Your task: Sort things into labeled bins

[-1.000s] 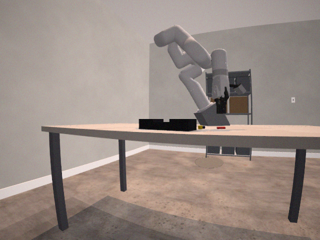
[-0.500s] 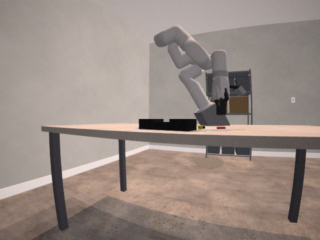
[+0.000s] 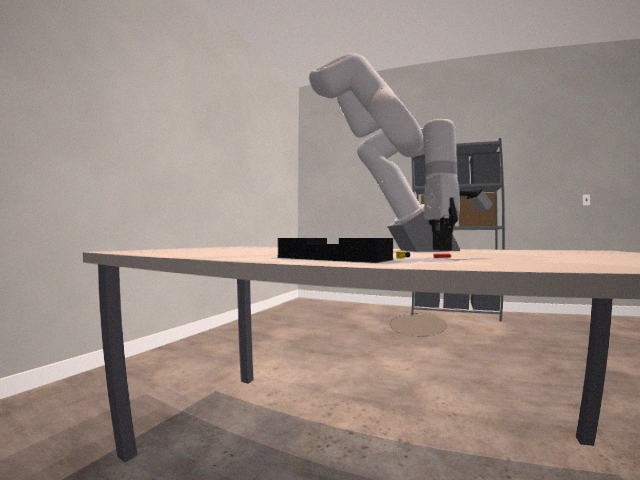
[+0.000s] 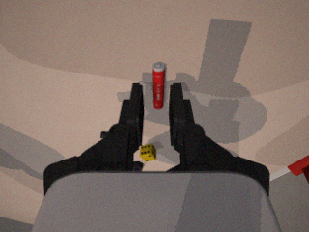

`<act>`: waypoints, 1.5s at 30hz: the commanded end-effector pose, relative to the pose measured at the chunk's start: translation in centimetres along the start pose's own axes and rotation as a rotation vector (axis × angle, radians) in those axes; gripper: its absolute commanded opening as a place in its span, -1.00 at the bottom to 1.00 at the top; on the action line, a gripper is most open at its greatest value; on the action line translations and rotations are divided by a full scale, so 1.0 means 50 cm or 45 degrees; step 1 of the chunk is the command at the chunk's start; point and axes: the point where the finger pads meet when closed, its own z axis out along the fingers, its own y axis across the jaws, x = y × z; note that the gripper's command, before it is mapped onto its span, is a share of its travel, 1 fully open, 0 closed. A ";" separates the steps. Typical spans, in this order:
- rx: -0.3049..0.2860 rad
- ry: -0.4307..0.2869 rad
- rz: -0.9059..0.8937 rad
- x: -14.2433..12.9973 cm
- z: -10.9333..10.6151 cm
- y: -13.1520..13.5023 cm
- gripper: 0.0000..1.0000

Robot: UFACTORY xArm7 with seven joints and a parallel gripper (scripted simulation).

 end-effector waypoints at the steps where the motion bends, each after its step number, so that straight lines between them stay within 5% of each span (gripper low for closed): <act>1: -0.011 0.000 0.001 0.002 0.007 0.008 -0.53; 26: -0.011 0.000 0.001 0.002 0.031 0.006 -0.53; 27: -0.011 0.000 0.001 0.002 0.031 0.006 -1.00; 45: -0.011 0.000 0.001 0.002 0.031 0.006 -1.00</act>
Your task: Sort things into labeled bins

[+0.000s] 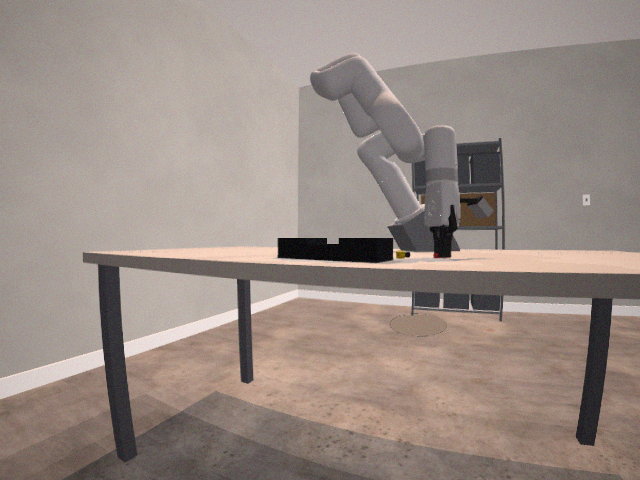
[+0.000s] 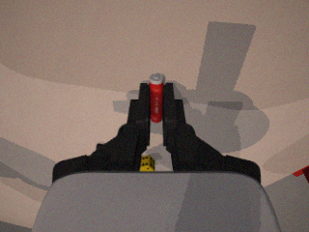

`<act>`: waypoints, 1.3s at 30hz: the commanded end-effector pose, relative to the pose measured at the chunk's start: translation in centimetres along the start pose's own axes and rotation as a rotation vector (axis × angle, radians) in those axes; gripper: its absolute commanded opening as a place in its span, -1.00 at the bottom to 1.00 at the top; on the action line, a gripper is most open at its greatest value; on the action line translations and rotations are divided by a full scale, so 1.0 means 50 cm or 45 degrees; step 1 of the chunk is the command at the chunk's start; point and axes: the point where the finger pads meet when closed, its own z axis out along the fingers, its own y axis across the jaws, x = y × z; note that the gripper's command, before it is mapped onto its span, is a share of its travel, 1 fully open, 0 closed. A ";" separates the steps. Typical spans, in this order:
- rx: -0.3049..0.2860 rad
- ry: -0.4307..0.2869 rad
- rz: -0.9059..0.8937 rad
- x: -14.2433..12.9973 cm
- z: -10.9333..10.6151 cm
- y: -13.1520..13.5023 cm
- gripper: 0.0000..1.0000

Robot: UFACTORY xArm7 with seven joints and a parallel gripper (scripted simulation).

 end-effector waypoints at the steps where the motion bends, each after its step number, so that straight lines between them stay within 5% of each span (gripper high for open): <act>1: -0.004 0.001 -0.001 0.001 -0.002 0.003 -1.00; 13: -0.004 0.001 -0.001 0.001 -0.002 0.003 -1.00; 33: -0.004 0.001 -0.001 0.001 -0.122 0.003 -1.00; 39: -0.004 0.001 -0.001 0.001 -0.122 0.003 -1.00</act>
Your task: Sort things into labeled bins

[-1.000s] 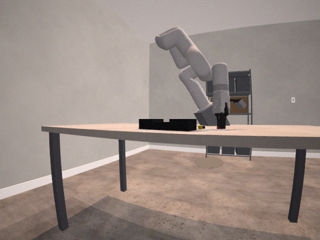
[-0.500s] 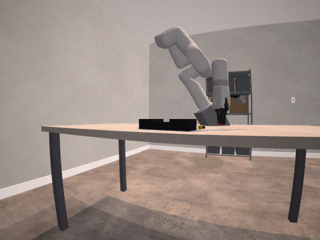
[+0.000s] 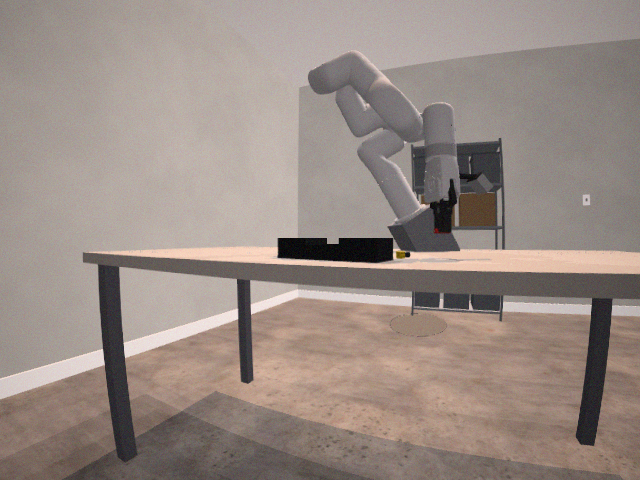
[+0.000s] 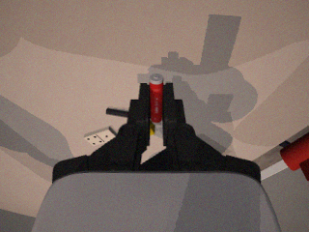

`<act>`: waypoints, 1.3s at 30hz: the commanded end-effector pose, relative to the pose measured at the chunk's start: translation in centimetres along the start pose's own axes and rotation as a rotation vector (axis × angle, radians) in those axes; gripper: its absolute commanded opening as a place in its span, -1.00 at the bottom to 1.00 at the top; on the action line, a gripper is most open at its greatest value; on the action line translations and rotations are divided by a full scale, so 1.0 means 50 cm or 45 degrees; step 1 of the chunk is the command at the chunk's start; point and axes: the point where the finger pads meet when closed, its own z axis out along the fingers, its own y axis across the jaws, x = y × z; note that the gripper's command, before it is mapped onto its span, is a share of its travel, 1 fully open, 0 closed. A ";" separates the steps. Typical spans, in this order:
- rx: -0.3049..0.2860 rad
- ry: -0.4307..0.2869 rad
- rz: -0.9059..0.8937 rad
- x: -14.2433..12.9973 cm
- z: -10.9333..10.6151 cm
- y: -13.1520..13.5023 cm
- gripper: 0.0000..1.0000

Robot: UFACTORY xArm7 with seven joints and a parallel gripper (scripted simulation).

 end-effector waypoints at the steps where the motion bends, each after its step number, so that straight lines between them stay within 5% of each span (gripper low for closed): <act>1: -0.002 0.001 -0.001 0.000 -0.007 0.002 -1.00; 18: -0.002 0.001 -0.001 0.000 -0.020 0.002 -1.00; 39: -0.002 0.000 0.000 -0.224 -0.019 -0.046 -1.00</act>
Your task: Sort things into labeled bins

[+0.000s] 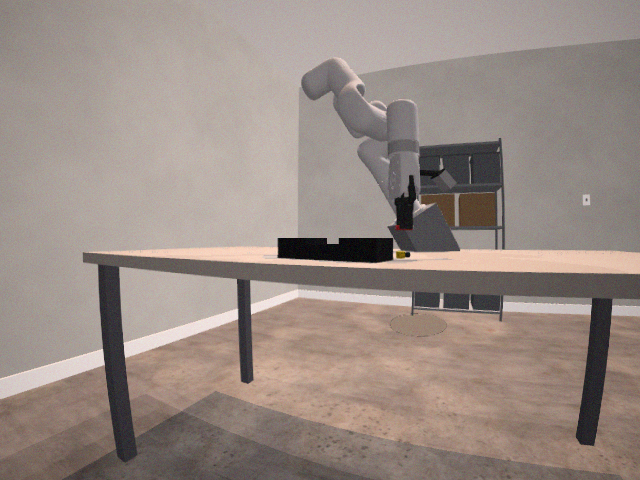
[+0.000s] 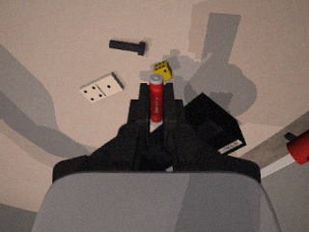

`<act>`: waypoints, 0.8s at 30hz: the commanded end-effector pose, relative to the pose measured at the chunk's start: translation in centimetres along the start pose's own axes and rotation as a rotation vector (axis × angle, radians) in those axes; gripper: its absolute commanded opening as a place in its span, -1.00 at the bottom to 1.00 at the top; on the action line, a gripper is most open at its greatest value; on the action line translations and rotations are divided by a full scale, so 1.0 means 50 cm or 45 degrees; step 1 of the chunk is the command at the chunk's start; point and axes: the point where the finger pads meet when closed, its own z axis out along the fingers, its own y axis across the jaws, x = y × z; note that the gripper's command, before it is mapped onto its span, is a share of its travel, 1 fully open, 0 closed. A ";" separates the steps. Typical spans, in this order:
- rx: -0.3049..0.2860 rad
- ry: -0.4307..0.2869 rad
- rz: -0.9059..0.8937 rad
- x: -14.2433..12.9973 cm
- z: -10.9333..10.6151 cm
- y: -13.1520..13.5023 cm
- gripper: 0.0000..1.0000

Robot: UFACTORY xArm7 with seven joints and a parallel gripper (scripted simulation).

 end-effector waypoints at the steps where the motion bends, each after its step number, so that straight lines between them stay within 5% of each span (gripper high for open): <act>1: -0.004 0.005 -0.002 -0.059 -0.004 -0.009 -1.00; 24: -0.003 0.004 -0.002 -0.306 -0.003 -0.061 -1.00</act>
